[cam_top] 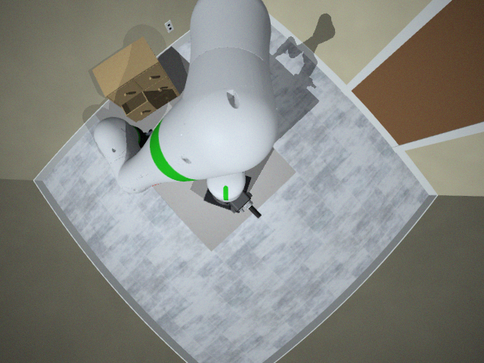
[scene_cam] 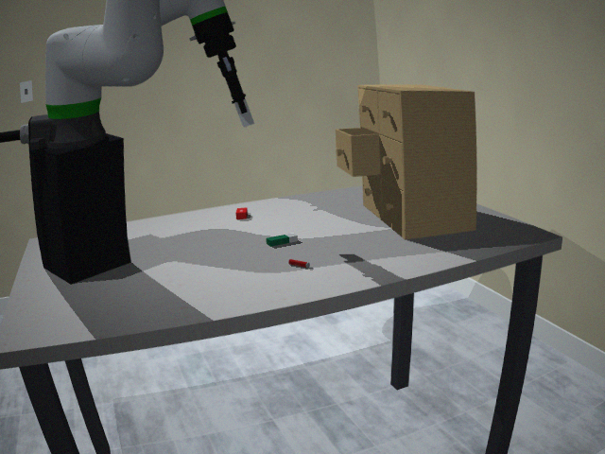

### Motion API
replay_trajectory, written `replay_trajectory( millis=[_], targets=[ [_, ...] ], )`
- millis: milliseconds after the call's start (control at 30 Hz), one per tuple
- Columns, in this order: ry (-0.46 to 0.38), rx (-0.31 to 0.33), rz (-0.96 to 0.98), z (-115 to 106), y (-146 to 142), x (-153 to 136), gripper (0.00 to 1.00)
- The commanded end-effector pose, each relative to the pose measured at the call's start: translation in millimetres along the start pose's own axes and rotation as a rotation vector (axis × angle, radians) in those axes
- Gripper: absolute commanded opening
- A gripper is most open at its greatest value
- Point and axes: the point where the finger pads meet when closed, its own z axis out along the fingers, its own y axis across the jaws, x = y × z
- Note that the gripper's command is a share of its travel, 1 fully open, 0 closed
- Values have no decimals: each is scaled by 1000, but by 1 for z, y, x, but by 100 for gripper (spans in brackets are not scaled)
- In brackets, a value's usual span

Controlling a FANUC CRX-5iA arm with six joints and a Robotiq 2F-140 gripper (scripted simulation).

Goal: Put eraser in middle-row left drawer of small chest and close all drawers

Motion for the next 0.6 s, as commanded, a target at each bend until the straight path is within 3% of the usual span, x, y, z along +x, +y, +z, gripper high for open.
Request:
replay_trajectory(
  millis=[0,567],
  targets=[
    [-225,-51,-13,-4,6,7,20],
    [-287,-51,-12,-10,6,3,20]
  ],
)
